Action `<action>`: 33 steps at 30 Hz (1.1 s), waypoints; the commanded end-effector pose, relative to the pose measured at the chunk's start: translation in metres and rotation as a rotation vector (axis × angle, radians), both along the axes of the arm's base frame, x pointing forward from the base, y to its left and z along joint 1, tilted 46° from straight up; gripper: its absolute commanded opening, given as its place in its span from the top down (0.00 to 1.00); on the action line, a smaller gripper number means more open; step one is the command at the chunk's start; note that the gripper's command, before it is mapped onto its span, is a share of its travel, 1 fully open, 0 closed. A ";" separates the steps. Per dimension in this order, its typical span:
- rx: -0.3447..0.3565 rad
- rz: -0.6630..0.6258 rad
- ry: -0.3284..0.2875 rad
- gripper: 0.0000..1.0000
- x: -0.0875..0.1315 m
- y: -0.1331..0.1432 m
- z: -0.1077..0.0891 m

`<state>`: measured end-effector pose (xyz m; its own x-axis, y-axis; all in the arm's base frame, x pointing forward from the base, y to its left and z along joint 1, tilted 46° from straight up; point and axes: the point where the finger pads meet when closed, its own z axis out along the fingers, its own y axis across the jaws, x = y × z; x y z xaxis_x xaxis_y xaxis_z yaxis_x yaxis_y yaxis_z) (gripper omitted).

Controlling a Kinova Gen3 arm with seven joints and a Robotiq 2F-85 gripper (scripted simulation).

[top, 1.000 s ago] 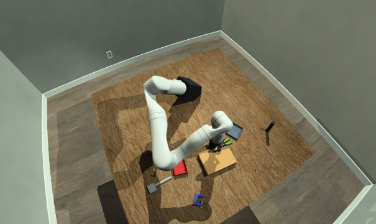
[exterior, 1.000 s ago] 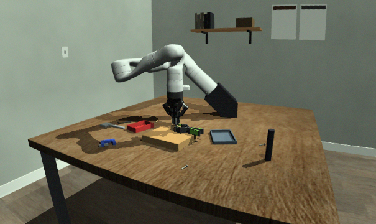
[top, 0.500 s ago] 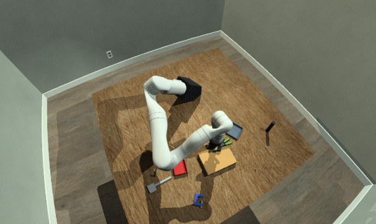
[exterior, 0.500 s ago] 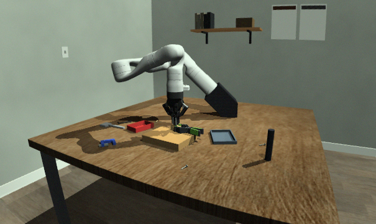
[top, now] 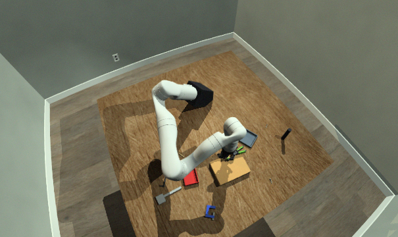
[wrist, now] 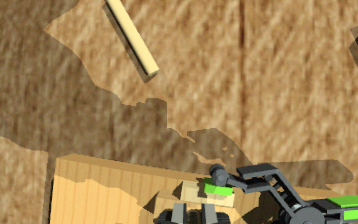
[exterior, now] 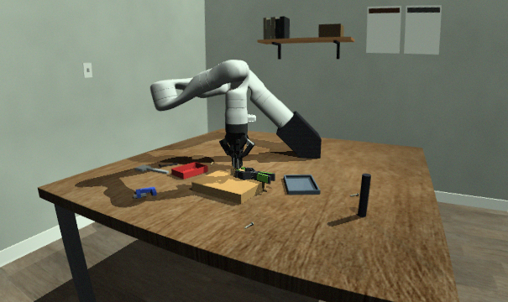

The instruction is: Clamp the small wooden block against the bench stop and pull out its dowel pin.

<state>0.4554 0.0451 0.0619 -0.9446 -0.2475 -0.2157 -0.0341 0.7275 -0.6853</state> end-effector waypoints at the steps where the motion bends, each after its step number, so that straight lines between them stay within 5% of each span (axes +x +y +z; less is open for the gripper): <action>1: 0.000 0.003 -0.001 0.90 0.000 0.001 0.001; 33: -0.015 0.034 0.028 0.90 0.000 0.001 0.001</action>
